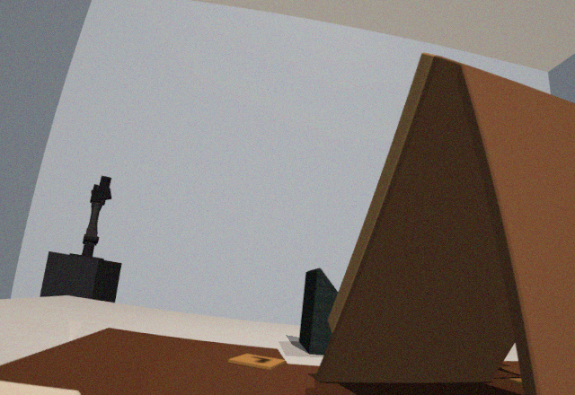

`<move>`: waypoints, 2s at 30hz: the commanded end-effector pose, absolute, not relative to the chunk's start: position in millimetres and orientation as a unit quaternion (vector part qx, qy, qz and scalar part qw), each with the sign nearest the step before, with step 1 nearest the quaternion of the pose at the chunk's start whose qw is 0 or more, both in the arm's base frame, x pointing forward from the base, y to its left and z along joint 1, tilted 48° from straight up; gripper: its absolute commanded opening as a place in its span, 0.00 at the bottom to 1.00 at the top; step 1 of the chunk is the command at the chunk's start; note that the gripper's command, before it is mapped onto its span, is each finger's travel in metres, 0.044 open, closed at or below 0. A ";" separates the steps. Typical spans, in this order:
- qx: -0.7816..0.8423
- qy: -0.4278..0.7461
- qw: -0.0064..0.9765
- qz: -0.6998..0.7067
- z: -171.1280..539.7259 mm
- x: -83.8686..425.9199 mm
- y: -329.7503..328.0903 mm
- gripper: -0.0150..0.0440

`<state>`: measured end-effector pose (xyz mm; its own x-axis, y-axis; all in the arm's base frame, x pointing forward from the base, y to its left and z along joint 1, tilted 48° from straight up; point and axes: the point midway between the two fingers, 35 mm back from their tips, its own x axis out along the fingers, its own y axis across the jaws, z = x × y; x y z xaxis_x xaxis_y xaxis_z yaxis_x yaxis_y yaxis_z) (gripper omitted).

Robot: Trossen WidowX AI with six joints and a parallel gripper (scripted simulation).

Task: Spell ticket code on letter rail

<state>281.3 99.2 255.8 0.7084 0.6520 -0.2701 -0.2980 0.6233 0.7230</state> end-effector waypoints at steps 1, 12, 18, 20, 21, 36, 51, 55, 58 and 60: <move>0.335 0.266 0.861 0.276 251.5 281.6 97.5 0.25; 0.335 0.266 0.861 0.276 247.5 283.3 94.2 0.25; 0.335 0.266 0.861 0.276 245.2 284.2 92.3 0.25; 0.335 0.266 0.861 0.276 244.5 284.5 91.7 0.25; 0.335 0.266 0.861 0.276 244.1 284.6 91.4 0.25; 0.335 0.266 0.861 0.276 238.6 286.8 86.7 0.25; 0.334 0.266 0.861 0.276 233.1 289.1 82.0 0.25; 0.334 0.266 0.861 0.276 231.7 289.7 80.8 0.25; 0.334 0.266 0.861 0.276 230.6 290.1 79.9 0.25; 0.334 0.266 0.861 0.276 229.9 290.4 79.3 0.25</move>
<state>290.4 80.5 233.4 0.7082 0.6514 -0.2722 -0.2970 0.6247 0.7222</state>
